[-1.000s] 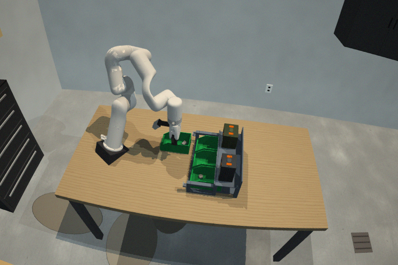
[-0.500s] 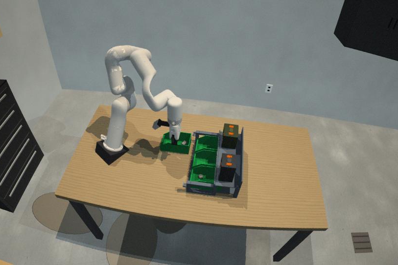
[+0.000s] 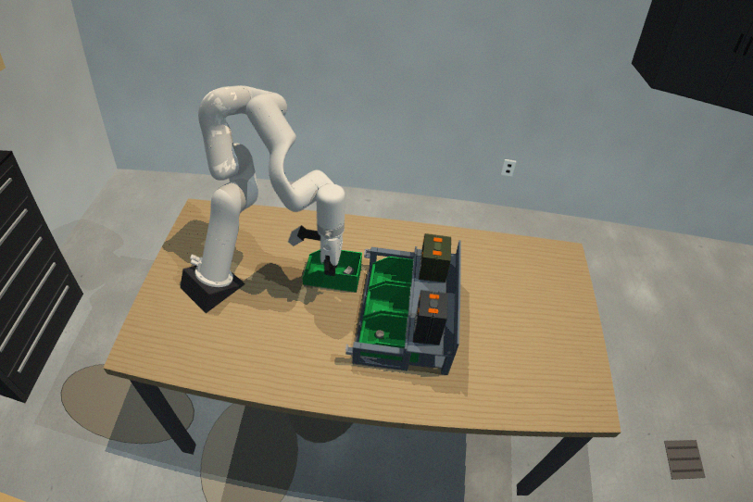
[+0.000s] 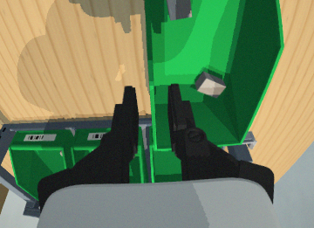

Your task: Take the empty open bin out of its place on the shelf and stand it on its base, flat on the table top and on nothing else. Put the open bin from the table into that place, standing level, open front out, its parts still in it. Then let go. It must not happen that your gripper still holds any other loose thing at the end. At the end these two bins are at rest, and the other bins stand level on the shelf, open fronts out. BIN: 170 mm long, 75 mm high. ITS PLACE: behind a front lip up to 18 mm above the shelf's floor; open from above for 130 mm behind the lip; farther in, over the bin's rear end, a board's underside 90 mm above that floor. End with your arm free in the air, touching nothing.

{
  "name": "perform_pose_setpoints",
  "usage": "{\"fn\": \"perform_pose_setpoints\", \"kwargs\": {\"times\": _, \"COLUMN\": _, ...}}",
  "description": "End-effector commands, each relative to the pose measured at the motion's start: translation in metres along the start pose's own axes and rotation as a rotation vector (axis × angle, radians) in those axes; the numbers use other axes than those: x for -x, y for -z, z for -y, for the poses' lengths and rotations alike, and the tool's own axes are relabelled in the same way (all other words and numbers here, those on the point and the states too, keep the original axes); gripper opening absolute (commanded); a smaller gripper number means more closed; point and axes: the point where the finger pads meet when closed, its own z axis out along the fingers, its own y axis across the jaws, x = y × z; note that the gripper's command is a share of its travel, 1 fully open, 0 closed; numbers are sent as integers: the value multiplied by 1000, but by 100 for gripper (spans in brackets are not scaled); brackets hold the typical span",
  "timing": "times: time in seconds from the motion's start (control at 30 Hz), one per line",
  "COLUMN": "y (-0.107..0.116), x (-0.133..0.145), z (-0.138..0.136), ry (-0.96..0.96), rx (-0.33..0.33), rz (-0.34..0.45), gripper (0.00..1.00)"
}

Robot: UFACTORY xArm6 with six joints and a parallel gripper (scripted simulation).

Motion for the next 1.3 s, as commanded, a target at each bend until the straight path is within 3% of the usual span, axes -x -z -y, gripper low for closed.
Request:
{"fn": "perform_pose_setpoints", "kwargs": {"times": 0.0, "y": 0, "x": 1, "z": 0, "ry": 1, "rx": -1, "rz": 3, "gripper": 26}}
{"fn": "perform_pose_setpoints", "kwargs": {"times": 1.27, "y": -39, "x": 1, "z": 0, "ry": 1, "rx": -1, "rz": 3, "gripper": 26}}
